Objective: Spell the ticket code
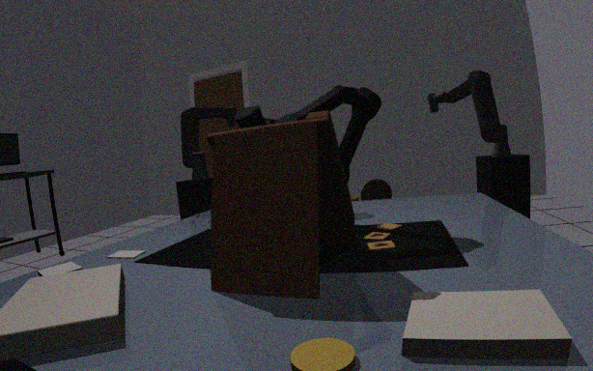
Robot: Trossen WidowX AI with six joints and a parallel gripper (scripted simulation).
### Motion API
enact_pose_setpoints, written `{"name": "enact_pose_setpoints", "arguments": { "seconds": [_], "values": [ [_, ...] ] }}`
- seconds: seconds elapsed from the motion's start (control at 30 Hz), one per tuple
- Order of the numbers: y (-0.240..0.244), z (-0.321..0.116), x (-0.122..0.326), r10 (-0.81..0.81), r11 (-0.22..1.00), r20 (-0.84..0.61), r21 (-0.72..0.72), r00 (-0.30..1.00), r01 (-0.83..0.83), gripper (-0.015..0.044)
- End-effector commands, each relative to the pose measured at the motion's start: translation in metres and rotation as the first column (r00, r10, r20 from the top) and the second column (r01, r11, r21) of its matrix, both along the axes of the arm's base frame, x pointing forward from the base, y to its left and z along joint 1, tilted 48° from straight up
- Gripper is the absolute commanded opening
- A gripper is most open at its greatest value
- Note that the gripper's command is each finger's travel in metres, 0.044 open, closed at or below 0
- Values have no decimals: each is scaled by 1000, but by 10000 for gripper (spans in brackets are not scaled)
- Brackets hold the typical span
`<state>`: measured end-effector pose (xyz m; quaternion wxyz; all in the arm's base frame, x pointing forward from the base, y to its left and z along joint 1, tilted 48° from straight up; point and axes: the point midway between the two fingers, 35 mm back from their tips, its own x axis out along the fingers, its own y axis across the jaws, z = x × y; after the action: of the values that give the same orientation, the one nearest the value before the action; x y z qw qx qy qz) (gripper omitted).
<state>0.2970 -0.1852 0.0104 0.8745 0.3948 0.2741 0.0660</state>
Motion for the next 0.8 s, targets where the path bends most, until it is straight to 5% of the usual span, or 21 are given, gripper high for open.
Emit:
{"name": "enact_pose_setpoints", "arguments": {
  "seconds": [0.0,0.77],
  "values": [
    [1,1,0,-4,1000,-3,2,1000,4,0],
    [9,10,2,-4,1000,-3,2,1000,4,0]
  ]
}}
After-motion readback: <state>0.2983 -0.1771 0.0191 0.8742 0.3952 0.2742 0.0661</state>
